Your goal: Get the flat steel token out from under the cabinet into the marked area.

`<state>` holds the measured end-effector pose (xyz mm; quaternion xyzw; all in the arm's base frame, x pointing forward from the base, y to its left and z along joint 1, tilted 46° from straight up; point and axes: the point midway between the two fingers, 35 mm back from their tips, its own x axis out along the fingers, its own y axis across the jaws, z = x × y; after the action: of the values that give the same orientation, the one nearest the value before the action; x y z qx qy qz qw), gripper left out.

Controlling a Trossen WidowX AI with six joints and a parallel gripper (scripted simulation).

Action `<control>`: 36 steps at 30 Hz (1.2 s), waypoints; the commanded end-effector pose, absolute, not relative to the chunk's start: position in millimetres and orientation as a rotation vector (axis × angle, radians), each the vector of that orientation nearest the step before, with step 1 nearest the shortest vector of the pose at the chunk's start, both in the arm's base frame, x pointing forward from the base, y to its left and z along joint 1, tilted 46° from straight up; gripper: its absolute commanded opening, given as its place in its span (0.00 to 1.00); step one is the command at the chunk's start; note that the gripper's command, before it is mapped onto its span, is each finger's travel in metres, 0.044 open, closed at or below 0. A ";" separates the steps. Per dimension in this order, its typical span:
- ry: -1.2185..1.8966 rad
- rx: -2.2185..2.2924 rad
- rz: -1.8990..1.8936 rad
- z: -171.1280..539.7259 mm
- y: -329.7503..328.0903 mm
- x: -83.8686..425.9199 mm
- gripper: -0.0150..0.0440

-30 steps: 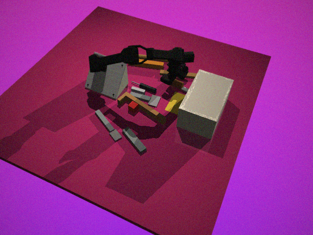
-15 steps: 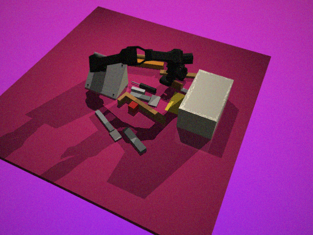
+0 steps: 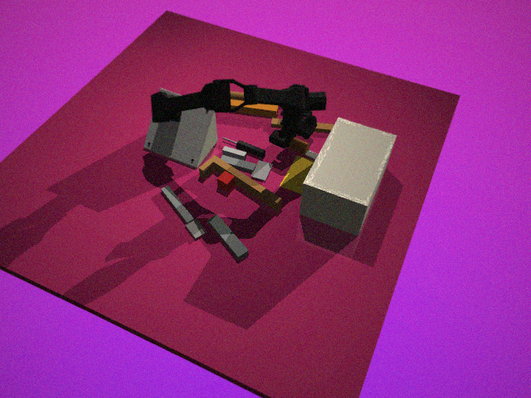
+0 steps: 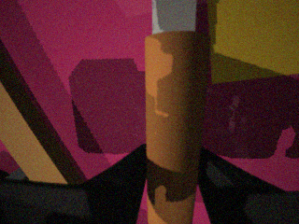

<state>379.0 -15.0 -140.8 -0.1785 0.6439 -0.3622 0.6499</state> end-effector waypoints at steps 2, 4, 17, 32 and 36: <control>1.459 -0.403 -0.833 -139.1 -18.0 378.1 0.25; 1.459 -0.403 -0.832 -139.4 -17.5 376.7 0.25; 1.460 -0.403 -0.832 -142.1 -13.4 363.7 0.25; 1.460 -0.403 -0.832 -144.7 -9.0 347.8 0.25; 1.461 -0.403 -0.832 -145.4 -7.7 343.5 0.25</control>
<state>350.1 -8.6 -144.3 -0.1771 0.6416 -0.3650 0.6510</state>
